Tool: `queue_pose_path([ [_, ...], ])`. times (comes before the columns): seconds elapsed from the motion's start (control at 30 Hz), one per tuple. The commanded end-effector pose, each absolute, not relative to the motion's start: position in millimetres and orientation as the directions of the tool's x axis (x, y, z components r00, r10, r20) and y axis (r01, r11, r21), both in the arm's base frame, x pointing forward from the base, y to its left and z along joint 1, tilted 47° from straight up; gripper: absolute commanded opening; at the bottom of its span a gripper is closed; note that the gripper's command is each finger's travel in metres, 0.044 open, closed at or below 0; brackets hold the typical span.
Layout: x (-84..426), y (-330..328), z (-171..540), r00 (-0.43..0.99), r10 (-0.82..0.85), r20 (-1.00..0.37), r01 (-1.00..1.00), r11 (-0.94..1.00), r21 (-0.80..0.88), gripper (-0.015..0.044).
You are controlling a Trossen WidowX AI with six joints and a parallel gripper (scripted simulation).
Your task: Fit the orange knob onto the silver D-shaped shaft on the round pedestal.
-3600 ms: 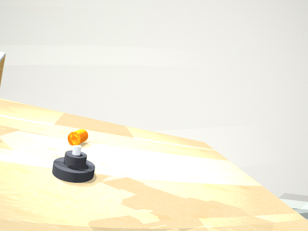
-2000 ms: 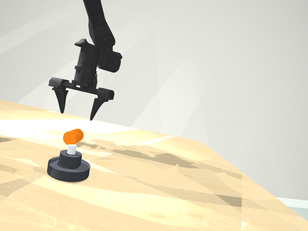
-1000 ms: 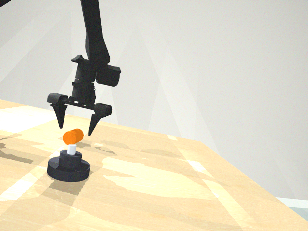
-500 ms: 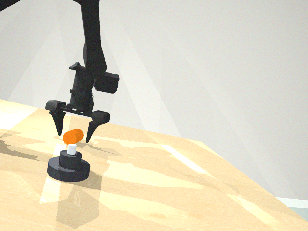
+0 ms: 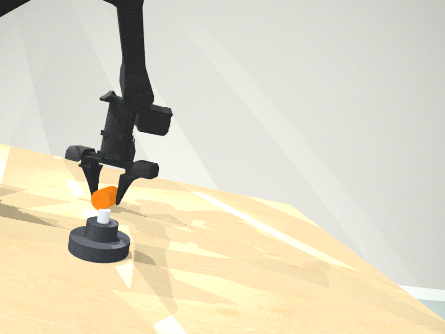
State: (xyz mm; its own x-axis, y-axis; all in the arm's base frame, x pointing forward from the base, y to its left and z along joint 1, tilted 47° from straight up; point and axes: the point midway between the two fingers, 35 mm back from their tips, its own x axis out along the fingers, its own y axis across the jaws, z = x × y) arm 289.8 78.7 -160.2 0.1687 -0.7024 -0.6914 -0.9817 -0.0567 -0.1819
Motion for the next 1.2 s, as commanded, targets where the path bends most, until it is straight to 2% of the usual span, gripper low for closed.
queue_pose_path([
  [0.0,290,78,-160,0.173,-0.705,-0.688,-0.981,-0.064,-0.182,0.0233],
  [0.27,290,78,-160,0.173,-0.705,-0.688,-0.981,-0.064,-0.182,0.0180],
  [0.7,288,90,-150,0.173,-0.704,-0.688,-0.981,-0.060,-0.186,0.0180],
  [1.17,288,89,-150,0.173,-0.704,-0.688,-0.836,0.264,-0.481,0.0180],
])
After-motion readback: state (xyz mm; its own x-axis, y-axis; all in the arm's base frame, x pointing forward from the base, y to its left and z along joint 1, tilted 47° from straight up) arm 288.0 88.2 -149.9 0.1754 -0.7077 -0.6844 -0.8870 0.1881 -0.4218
